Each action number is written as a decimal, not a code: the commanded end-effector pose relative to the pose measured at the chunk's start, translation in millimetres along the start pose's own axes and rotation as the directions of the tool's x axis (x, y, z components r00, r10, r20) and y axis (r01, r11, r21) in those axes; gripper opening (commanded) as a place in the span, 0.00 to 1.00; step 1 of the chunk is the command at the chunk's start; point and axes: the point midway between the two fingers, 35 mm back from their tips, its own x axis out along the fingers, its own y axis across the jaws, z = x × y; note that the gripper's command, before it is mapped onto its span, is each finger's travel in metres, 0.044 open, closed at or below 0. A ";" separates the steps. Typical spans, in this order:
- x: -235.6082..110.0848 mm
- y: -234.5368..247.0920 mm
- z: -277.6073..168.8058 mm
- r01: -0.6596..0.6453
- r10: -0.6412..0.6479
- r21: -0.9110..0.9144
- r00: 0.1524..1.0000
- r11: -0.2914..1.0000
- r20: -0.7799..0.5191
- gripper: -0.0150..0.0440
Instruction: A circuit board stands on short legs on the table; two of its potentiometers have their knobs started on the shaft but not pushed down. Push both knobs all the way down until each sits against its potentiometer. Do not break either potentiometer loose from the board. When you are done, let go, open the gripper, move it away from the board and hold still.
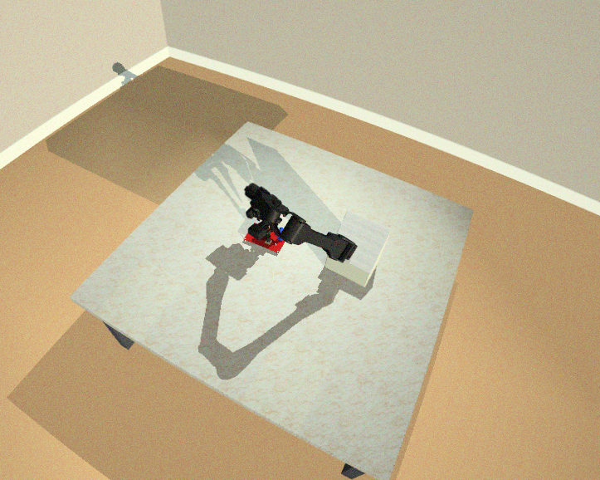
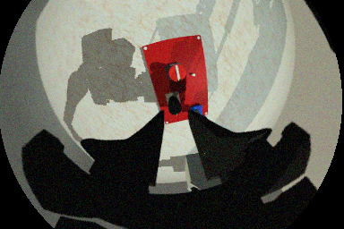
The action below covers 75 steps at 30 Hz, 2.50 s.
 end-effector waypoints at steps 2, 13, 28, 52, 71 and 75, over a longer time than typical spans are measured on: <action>-7.7 -1.2 8.1 0.017 -0.015 -0.054 0.999 0.998 0.036 0.39; -43.8 1.0 47.3 0.005 -0.005 -0.007 1.000 1.000 0.003 0.25; -20.9 1.1 48.1 0.003 -0.003 -0.005 1.000 1.000 0.002 0.25; -3.9 1.2 48.0 0.002 -0.002 -0.005 1.000 1.000 0.002 0.25; 1.2 1.2 48.0 0.002 -0.002 -0.005 1.000 1.000 0.002 0.25; 1.8 1.2 48.0 0.002 -0.002 -0.005 1.000 1.000 0.002 0.25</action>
